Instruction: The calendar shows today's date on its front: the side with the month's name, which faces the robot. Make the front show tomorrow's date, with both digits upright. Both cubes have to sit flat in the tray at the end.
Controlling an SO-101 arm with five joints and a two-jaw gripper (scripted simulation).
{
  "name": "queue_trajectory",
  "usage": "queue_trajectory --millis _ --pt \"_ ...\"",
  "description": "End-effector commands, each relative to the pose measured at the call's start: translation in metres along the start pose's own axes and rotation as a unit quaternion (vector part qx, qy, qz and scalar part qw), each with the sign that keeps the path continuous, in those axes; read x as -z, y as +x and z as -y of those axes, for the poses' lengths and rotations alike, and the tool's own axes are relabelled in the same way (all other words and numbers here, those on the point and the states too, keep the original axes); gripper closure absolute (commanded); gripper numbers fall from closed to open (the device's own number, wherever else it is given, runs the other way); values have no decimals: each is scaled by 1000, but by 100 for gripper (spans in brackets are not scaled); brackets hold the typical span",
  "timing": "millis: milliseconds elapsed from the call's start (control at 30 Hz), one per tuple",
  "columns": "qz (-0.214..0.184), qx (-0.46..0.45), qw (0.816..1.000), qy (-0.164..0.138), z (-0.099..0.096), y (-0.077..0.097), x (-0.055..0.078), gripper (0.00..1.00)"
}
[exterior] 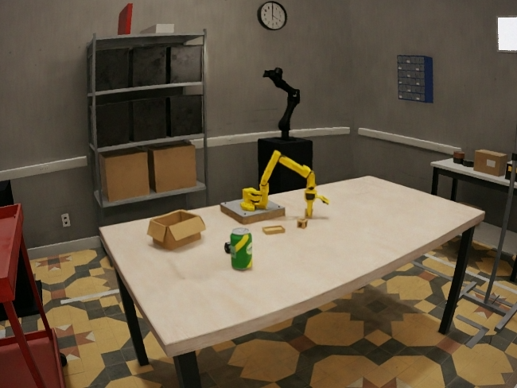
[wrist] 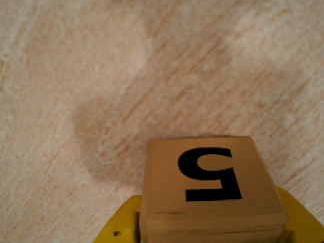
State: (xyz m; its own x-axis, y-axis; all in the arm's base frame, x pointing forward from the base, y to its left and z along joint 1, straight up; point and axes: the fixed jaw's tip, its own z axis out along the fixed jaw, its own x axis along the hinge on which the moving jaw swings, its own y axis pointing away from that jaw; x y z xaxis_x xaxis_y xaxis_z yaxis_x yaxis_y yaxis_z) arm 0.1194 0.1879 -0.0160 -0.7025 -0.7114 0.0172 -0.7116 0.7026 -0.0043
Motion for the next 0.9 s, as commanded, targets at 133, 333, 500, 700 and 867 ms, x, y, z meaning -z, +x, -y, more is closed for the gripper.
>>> queue_trajectory --millis 133,333,500,700,867 --pt "10 2 1000 -2 -1 -4 21 100" --pt "10 2 1000 -2 -2 -3 38 100" --pt "10 2 1000 -2 -3 -2 45 100" --pt "10 2 1000 -2 -3 -2 46 100" --pt "10 2 1000 -2 -3 -2 47 100"
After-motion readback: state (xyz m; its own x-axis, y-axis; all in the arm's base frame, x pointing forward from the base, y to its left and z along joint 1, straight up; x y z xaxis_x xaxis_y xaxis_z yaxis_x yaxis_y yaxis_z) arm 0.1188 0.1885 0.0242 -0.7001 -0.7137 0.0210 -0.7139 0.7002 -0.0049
